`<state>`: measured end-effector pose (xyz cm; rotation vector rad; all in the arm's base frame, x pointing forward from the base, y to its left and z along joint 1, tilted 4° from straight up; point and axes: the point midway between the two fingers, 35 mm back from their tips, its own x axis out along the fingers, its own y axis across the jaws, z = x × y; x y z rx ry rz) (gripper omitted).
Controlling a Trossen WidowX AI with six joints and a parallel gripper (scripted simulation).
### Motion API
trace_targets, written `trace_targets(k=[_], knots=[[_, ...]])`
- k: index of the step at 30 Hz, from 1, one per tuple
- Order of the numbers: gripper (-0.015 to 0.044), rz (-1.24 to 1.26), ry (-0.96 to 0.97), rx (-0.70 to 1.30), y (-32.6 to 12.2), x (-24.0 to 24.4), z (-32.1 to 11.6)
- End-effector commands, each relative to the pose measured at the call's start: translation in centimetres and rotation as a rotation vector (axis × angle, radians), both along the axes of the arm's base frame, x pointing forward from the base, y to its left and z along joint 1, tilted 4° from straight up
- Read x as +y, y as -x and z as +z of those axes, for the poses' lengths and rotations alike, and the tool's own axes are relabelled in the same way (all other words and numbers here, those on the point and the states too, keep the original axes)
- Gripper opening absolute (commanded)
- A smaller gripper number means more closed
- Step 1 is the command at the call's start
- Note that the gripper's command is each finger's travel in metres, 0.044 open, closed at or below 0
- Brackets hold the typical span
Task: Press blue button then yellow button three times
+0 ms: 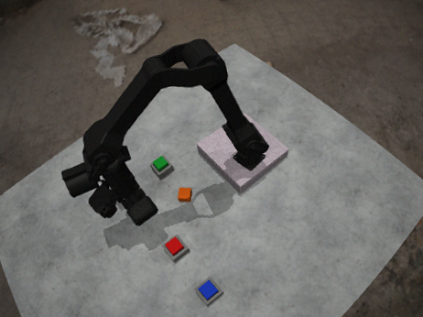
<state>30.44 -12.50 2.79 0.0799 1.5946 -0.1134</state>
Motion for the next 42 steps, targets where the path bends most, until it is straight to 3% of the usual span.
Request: trace_targets(k=[1,26,30,34,37,42], knots=[[0.002,0.002,-0.001,0.006,0.2,0.0,-0.8],[0.002,0.002,-0.001,0.006,0.2,0.0,-1.1],[0.002,0.002,-0.001,0.005,0.1,0.1,1.9],[0.002,0.002,-0.001,0.006,0.1,0.1,2.2],[0.0099,0.003,-0.003,0.003,-0.7,2.4,2.6],[0.023,0.004,-0.011,-0.003,-2.2,10.5,4.2]])
